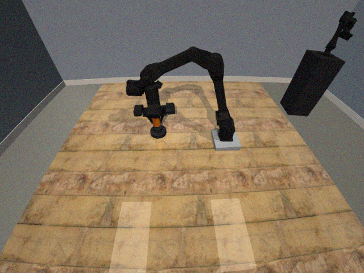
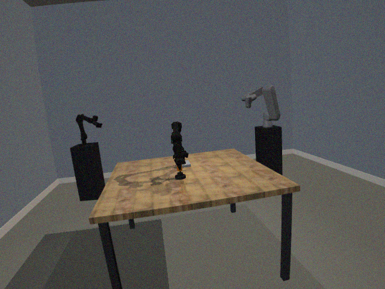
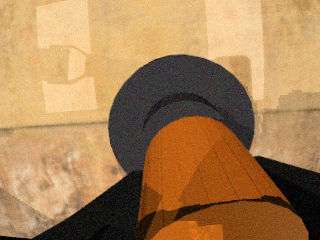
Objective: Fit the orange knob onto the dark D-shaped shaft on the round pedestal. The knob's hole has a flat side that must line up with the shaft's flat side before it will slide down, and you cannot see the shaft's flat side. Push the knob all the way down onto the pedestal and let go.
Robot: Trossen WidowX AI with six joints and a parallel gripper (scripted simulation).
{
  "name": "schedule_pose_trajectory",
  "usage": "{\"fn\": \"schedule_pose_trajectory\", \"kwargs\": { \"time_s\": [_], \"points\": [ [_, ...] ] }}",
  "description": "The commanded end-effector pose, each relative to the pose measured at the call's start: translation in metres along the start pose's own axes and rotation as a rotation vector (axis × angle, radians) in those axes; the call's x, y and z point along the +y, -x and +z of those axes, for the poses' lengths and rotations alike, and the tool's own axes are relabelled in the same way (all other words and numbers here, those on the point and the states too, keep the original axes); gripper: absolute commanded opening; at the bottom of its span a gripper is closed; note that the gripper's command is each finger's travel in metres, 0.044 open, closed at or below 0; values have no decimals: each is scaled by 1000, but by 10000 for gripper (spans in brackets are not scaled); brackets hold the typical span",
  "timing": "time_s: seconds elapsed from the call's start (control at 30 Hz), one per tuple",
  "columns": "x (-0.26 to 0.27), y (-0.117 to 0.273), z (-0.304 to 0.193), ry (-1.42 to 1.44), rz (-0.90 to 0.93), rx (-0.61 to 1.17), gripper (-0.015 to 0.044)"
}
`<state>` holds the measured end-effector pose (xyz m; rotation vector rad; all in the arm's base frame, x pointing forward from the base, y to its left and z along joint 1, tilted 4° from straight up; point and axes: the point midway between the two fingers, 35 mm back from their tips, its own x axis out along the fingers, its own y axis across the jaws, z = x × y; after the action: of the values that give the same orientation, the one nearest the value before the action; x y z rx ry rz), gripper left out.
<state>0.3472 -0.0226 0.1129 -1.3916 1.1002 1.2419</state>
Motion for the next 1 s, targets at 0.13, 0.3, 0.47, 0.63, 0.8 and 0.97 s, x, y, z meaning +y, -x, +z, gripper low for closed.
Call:
{"fn": "schedule_pose_trajectory", "kwargs": {
  "time_s": [0.13,0.3,0.47,0.63,0.8,0.97],
  "points": [
    [-4,-1,-1,5,-11,0,0],
    [-3,-2,-1,5,-11,0,0],
    [-2,-2,0,5,-11,0,0],
    [-2,0,0,5,-11,0,0],
    [1,3,1,14,-11,0,0],
    [3,2,2,174,-11,1,0]
  ]
}}
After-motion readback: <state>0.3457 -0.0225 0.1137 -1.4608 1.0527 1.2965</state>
